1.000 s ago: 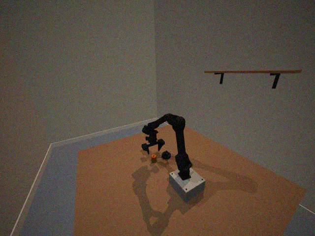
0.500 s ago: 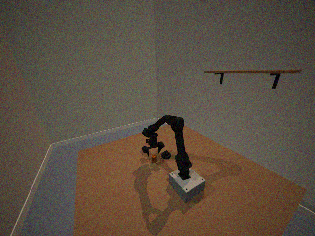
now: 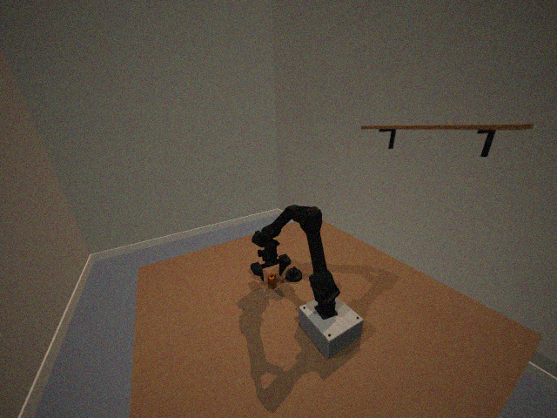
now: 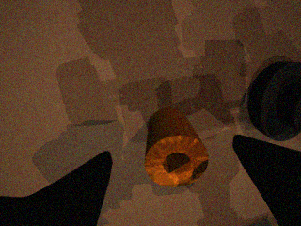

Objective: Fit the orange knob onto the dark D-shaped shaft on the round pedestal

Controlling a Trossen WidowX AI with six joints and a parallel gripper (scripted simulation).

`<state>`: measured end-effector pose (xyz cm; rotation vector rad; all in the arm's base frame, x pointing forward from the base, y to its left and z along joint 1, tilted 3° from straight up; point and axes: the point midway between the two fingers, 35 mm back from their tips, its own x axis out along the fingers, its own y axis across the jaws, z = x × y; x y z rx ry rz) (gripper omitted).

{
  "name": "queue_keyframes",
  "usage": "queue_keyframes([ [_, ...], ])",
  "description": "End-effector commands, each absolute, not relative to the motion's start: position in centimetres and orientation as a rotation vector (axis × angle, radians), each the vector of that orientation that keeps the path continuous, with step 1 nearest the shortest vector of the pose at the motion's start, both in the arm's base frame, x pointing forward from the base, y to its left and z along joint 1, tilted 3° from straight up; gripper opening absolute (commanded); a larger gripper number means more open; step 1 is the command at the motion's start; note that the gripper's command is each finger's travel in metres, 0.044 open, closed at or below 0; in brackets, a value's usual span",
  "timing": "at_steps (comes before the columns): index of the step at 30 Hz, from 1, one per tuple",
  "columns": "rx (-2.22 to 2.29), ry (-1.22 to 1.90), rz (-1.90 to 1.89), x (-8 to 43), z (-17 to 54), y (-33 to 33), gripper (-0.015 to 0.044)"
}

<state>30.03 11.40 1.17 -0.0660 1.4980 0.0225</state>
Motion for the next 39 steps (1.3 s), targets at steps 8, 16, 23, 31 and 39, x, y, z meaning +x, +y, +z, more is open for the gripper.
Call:
queue_keyframes([
  [8, -0.069, 1.502, 0.019, 30.0, -0.8, 11.3, 0.044],
  [16, -0.069, 1.503, 0.018, 30.0, -2.0, 11.2, 0.044],
  [23, -0.068, 1.503, 0.017, 30.0, -2.7, 11.1, 0.0414],
  [31, -0.068, 1.503, 0.017, 30.0, -2.7, 11.1, 0.0204],
  [39, -0.068, 1.503, 0.017, 30.0, -2.7, 11.1, 0.0111],
])
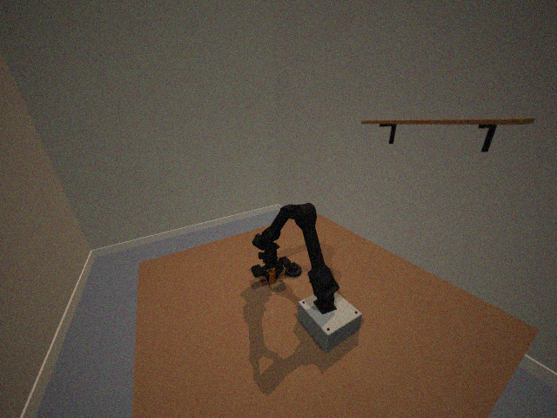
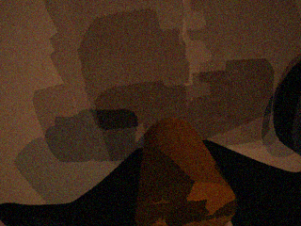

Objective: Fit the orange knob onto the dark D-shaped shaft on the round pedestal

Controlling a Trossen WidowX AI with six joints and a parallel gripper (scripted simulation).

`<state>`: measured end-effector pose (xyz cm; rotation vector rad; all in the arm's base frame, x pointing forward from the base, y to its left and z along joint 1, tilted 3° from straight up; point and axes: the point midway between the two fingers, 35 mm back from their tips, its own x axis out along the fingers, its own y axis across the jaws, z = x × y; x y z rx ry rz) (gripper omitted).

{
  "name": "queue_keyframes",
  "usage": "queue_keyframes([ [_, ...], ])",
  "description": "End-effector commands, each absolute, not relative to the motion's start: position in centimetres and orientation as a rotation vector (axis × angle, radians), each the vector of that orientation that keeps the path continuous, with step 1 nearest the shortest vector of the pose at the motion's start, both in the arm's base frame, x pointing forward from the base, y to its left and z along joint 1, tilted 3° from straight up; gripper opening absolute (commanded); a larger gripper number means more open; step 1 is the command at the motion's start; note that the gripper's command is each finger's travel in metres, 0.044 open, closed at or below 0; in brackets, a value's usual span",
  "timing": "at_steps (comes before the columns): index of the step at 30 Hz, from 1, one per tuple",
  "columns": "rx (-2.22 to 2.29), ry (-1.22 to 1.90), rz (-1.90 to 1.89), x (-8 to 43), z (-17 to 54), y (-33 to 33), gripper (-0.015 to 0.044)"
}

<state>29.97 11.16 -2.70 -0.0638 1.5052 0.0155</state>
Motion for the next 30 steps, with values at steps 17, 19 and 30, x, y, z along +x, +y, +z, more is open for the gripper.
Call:
queue_keyframes([
  [17, -0.067, 1.503, 0.019, 29.2, 9.3, 12.5, 0.0],
  [19, -0.067, 1.503, 0.019, 28.8, 10.7, 12.6, 0.0],
  [30, -0.066, 1.511, 0.017, 29.1, 10.7, 11.3, 0.0],
])
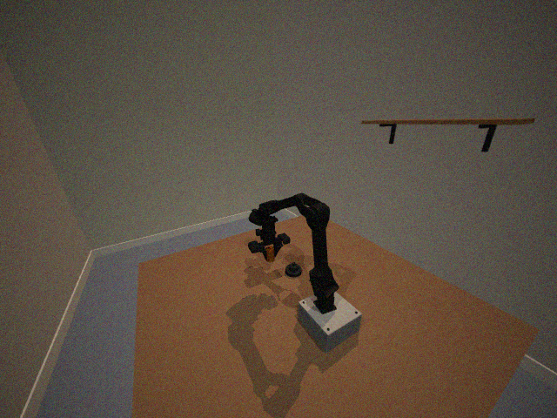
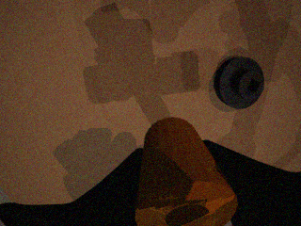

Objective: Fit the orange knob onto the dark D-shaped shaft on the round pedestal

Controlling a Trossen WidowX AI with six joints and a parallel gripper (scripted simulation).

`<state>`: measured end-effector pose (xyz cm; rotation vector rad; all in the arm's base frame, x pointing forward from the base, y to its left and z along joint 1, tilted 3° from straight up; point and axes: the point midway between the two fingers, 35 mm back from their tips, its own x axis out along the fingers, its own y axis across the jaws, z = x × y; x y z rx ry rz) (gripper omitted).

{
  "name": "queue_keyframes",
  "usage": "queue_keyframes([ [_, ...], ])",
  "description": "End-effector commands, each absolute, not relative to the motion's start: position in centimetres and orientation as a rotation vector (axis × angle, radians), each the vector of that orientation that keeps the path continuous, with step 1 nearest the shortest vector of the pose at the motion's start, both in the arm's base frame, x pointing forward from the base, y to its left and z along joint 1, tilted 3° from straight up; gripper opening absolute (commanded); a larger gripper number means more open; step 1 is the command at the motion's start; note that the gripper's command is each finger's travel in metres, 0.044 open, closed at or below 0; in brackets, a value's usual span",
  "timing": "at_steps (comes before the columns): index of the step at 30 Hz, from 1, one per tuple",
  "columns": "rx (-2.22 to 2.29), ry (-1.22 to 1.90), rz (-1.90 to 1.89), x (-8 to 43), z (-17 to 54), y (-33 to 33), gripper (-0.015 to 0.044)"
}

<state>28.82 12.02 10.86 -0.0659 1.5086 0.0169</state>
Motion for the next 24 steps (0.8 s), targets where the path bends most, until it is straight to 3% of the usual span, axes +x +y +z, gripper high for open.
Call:
queue_keyframes([
  [1, -0.065, 1.513, 0.017, 29.1, 10.6, 11.0, 0.0],
  [24, -0.047, 1.506, -0.01, 31.1, 8.3, 4.0, 0.0],
])
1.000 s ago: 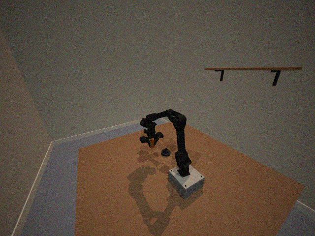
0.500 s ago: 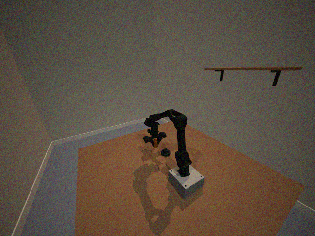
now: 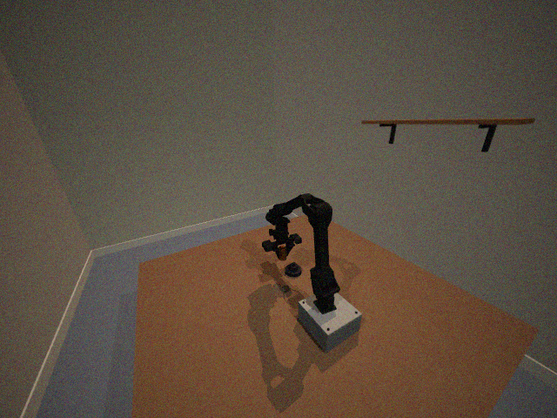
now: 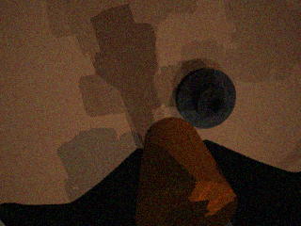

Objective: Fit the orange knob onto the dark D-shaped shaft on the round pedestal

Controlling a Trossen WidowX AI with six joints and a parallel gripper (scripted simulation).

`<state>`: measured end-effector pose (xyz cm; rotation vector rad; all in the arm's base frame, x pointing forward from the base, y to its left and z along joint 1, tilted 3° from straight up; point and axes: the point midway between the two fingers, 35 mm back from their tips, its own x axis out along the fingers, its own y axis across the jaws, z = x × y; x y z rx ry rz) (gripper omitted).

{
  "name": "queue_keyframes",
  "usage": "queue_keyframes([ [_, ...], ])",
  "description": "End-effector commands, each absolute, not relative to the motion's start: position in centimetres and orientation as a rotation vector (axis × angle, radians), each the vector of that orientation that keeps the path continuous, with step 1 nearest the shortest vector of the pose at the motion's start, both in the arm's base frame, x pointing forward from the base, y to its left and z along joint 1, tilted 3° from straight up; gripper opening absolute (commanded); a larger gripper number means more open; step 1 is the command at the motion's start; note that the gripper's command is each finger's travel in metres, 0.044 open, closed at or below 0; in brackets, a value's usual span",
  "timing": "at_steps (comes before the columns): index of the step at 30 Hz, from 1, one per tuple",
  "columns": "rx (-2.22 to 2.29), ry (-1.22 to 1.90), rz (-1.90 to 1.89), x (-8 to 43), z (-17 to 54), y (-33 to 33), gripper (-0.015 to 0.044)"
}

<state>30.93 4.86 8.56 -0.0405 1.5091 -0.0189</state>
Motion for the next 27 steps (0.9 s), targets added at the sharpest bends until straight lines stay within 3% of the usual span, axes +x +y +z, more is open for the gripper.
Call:
queue_keyframes([
  [1, -0.048, 1.506, -0.009, 31.2, 8.2, 3.7, 0.0],
  [27, -0.079, 1.501, 0.007, 31.7, 4.5, -1.6, 0.0],
])
